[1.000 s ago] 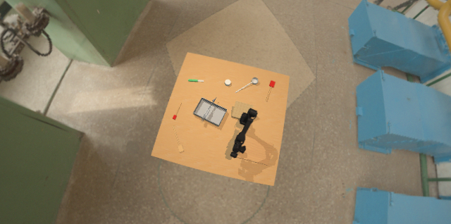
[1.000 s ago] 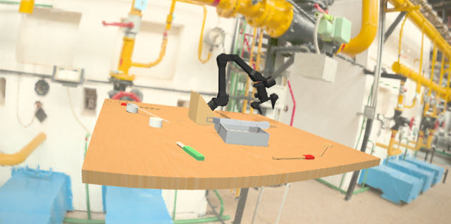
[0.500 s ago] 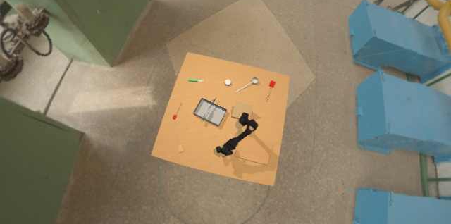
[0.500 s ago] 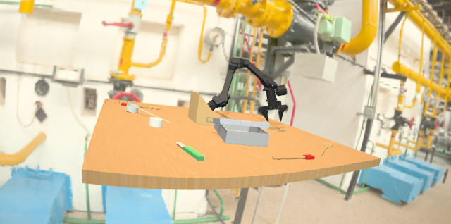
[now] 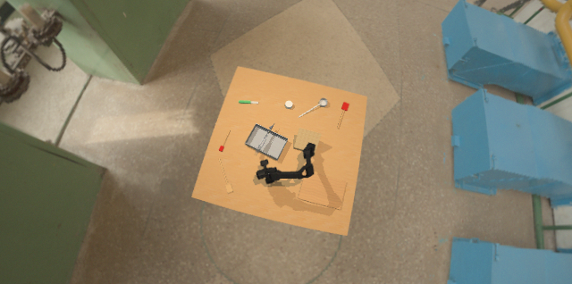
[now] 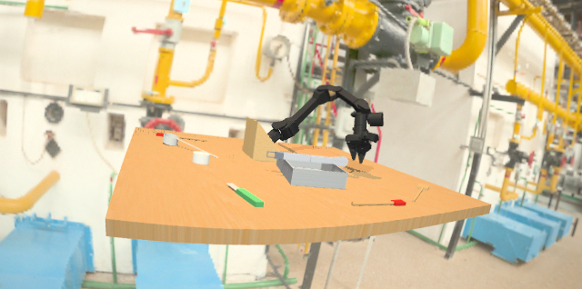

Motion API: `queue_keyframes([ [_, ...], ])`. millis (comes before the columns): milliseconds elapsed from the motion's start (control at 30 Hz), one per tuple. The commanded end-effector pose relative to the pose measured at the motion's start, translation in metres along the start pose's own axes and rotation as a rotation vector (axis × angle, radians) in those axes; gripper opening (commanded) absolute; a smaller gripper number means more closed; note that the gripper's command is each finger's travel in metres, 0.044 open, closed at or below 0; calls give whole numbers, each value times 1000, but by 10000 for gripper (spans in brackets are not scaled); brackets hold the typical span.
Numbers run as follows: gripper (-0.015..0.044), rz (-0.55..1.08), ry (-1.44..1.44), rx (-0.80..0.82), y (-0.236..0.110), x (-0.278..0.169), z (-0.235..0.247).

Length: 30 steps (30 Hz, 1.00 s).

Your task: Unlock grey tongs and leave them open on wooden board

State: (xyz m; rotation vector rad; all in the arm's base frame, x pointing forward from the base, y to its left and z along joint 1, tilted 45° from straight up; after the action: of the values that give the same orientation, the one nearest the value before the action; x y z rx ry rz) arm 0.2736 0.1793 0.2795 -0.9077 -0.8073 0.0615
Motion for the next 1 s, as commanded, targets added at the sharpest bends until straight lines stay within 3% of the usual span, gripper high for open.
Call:
queue_keyframes([
  [0,440,39,366,-47,-1,2,-53],
  [200,440,82,1043,-88,-4,-7,-147],
  [300,440,51,1240,-133,-12,-21,-193],
  [600,440,344,2249,-88,8,-74,-263],
  [967,440,373,2332,-87,8,-80,-266],
])
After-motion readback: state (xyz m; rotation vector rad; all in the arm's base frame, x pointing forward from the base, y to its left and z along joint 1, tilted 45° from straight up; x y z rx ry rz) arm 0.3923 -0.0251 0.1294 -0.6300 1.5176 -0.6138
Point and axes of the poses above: the point midway between the two fingers, 35 mm back from their tips, its own y axis out along the fingers, its own z axis across the jaws, x = y × z, the point moved 5 cm from there along -y, back along the fingers, and after that the axes turned 6 degrees about -y, right-handed, at the moved point
